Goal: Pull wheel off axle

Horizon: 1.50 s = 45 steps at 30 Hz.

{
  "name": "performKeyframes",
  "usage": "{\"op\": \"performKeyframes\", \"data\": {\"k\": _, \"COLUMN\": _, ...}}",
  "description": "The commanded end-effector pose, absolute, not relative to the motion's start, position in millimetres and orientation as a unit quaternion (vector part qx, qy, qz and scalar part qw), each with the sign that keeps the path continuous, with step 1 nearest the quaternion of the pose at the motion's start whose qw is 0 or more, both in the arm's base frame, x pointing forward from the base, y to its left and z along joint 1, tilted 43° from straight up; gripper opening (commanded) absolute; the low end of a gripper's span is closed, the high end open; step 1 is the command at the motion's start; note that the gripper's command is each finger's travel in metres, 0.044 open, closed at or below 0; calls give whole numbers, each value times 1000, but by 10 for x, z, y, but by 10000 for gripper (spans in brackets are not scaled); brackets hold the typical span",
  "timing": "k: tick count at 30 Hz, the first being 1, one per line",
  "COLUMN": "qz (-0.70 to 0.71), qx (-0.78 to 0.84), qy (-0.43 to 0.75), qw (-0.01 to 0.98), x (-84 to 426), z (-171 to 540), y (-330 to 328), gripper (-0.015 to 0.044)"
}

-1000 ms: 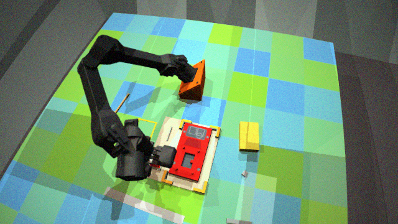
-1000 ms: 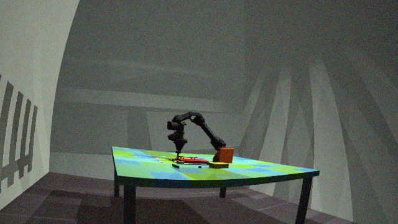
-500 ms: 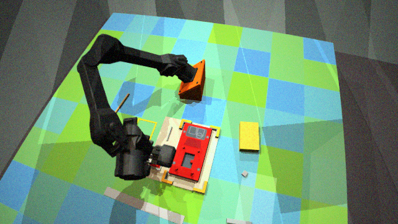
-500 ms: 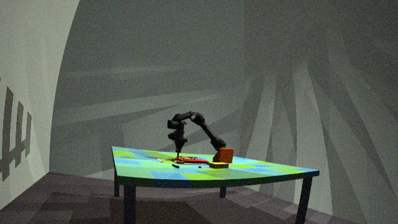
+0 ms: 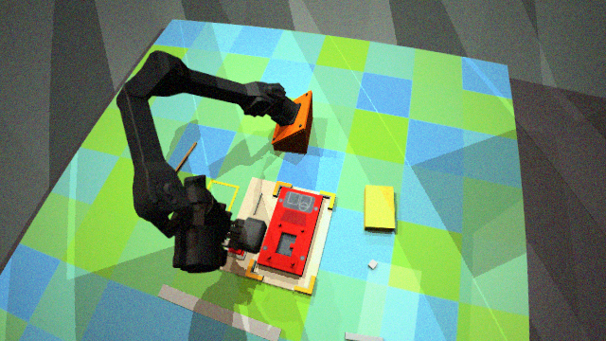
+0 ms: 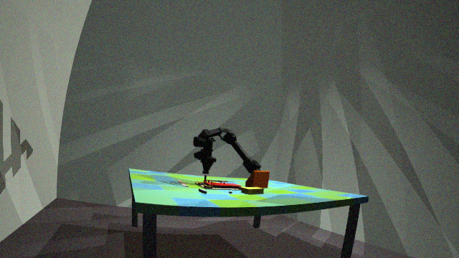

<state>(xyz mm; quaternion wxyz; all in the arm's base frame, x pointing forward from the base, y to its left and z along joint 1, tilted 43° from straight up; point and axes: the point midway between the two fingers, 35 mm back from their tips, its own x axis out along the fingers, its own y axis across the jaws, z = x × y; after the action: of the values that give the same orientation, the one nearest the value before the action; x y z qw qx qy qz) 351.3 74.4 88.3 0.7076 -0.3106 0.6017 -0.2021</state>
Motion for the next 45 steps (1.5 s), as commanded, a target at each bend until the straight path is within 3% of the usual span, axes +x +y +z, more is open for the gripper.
{"op": "performKeyframes", "data": {"k": 1, "qz": -200, "qx": -307, "qy": 601, "qw": 710, "x": 3494, "z": 971, "y": 840, "gripper": 0}}
{"op": "performKeyframes", "data": {"k": 45, "qz": -201, "qx": -309, "qy": 601, "qw": 709, "x": 2938, "z": 1674, "y": 113, "gripper": 0}}
